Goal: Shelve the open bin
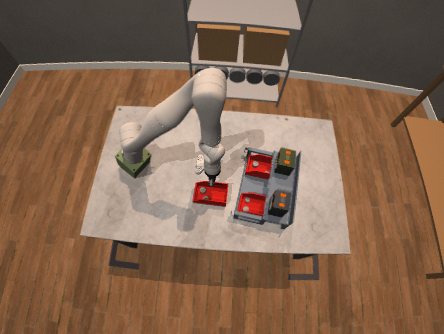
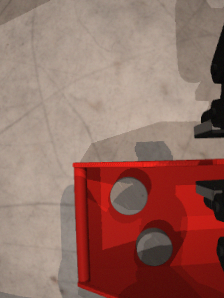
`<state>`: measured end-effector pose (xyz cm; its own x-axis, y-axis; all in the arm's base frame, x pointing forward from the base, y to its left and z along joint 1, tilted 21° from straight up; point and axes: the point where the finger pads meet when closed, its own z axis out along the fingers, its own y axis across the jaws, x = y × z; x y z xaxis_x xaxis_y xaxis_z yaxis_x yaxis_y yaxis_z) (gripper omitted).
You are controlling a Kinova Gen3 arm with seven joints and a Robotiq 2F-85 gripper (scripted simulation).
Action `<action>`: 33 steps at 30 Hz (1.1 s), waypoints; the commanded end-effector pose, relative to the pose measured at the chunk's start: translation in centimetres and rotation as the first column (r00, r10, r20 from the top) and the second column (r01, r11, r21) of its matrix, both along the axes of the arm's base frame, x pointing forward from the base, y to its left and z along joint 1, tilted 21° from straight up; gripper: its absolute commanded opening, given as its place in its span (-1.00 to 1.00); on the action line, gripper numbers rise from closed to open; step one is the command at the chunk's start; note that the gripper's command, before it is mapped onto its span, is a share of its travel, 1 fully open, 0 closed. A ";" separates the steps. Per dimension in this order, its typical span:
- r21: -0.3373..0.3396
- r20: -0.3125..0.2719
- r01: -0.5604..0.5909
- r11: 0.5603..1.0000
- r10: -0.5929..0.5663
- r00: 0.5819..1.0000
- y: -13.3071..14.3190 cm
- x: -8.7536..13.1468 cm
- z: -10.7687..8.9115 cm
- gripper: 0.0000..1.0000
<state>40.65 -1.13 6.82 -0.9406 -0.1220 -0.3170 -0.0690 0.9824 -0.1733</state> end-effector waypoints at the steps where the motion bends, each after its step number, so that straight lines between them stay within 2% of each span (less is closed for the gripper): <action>1: 0.001 -0.001 0.008 1.000 -0.008 1.000 -0.2 -0.2 0.1 -0.31; 26: 0.001 -0.001 0.008 1.000 -0.008 1.000 -0.2 -0.3 0.3 -0.31; 33: 0.001 -0.001 0.008 1.000 -0.008 1.000 -0.3 0.3 -0.6 -0.31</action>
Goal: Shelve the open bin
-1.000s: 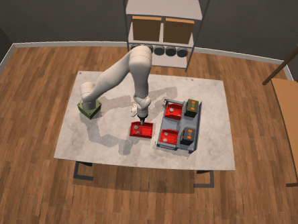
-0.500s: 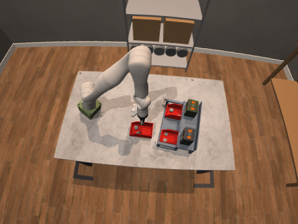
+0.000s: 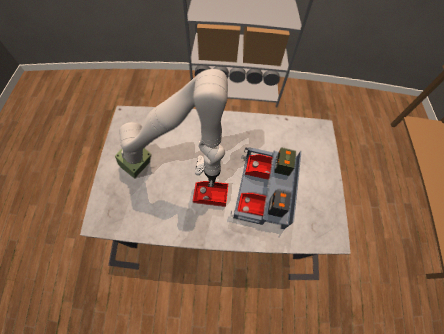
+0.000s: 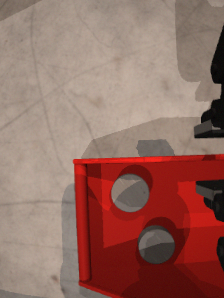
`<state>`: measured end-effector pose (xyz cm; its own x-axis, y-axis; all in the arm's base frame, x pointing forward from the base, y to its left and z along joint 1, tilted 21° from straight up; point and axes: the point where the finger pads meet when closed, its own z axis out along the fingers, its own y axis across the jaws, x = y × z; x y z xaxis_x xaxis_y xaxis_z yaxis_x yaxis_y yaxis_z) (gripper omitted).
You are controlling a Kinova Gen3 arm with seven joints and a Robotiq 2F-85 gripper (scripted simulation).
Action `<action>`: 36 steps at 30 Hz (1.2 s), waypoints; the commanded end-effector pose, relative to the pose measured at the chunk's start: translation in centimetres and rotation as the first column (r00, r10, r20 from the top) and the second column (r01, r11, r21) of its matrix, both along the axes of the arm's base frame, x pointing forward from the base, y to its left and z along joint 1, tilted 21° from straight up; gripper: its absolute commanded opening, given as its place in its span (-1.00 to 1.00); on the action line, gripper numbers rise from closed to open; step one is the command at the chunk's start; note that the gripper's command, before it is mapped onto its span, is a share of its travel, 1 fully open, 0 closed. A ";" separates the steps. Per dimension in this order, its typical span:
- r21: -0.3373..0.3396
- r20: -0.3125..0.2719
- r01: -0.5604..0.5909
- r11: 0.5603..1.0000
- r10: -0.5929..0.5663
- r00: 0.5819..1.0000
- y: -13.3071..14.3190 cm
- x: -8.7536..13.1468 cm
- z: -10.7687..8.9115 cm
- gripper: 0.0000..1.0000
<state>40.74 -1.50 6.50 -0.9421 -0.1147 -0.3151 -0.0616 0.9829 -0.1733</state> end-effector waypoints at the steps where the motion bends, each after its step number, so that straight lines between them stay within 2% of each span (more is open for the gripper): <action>1: 0.001 0.001 0.001 1.000 -0.001 1.000 0.1 0.2 -0.3 -0.31; 10: 0.001 0.001 0.001 1.000 -0.001 1.000 0.1 0.2 -0.3 -0.31; 15: 0.001 0.001 0.001 1.000 -0.001 1.000 -0.1 0.4 -1.2 -0.31; 27: 0.001 0.001 0.001 1.000 -0.001 1.000 -0.1 0.4 -1.2 -0.31; 32: 0.001 0.000 0.001 1.000 -0.001 1.000 -0.3 0.9 -2.5 -0.31; 36: 0.001 0.000 0.001 1.000 -0.001 1.000 -0.3 0.9 -2.5 -0.31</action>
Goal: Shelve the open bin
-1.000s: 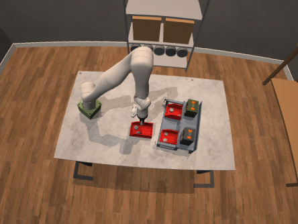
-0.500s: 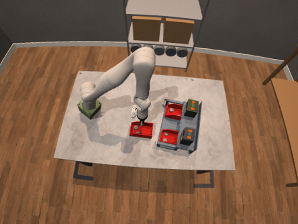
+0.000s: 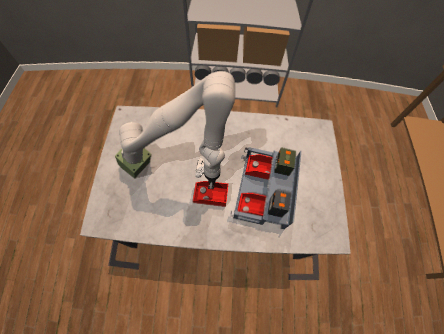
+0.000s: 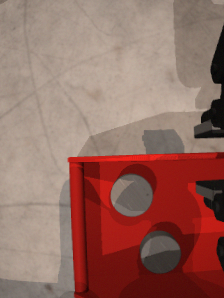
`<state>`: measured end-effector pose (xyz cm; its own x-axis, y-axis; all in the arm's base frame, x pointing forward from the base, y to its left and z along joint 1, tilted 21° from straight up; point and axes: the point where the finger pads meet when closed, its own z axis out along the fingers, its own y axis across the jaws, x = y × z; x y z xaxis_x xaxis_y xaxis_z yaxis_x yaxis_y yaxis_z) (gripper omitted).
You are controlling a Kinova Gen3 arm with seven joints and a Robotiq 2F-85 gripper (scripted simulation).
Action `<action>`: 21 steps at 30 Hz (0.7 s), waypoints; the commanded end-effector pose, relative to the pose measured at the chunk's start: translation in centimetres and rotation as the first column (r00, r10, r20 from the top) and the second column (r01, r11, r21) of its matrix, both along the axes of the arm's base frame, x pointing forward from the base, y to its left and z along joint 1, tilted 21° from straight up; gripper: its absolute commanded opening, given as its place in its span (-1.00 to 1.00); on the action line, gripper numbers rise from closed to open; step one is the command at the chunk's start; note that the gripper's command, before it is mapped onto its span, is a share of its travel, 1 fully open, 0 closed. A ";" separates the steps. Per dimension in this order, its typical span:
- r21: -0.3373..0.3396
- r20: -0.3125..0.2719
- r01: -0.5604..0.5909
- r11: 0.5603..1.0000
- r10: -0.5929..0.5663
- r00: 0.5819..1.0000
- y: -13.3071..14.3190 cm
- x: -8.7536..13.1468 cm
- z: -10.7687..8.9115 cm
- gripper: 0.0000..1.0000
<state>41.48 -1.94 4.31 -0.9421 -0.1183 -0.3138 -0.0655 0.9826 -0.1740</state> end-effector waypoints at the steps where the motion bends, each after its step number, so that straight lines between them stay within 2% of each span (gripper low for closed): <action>1: 0.002 0.002 0.004 1.000 -0.004 1.000 0.1 0.2 -0.3 -0.31; 8: 0.002 0.002 0.004 1.000 -0.004 1.000 0.1 0.2 -0.3 -0.31; 13: 0.002 0.002 0.004 1.000 -0.004 1.000 0.1 0.8 -1.3 -0.31; 21: 0.002 0.002 0.004 1.000 -0.004 1.000 0.1 0.8 -1.3 -0.31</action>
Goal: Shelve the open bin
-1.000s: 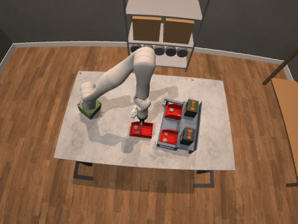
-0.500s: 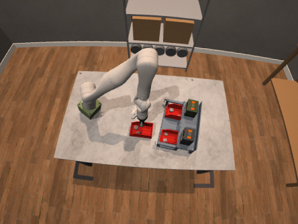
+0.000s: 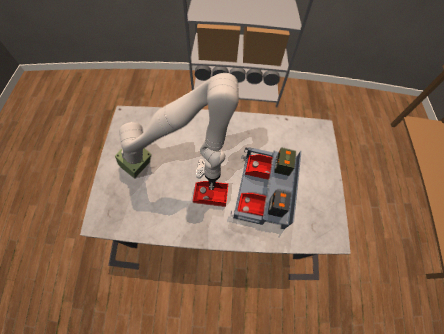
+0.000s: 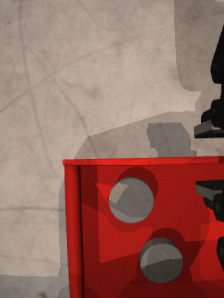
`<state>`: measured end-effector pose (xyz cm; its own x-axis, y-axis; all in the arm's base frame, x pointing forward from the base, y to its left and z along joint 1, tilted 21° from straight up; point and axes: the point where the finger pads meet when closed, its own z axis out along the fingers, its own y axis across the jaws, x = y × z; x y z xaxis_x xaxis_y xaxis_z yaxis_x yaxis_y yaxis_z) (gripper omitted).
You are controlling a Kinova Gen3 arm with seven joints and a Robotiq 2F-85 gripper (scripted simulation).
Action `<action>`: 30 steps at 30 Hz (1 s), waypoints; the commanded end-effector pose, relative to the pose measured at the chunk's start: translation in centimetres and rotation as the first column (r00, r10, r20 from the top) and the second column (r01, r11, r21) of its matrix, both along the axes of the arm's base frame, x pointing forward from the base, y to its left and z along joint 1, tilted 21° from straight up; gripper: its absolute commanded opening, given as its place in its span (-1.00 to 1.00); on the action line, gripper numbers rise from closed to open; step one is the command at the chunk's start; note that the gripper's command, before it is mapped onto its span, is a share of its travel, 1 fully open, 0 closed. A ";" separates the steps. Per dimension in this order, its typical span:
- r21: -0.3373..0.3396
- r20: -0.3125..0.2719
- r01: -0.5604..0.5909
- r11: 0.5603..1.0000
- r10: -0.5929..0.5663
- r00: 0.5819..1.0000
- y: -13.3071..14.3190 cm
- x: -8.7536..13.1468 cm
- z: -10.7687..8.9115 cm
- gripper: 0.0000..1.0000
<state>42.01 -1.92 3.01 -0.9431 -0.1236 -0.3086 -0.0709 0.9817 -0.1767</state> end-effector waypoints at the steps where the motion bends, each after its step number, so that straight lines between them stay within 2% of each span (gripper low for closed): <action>1: 0.005 0.007 0.009 1.000 -0.009 1.000 0.1 0.3 0.0 -0.31; 30: 0.005 0.007 0.009 1.000 -0.009 1.000 0.1 0.0 0.5 -0.31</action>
<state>42.15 -1.80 3.39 -0.9412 -0.1219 -0.3150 -0.0688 0.9823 -0.1744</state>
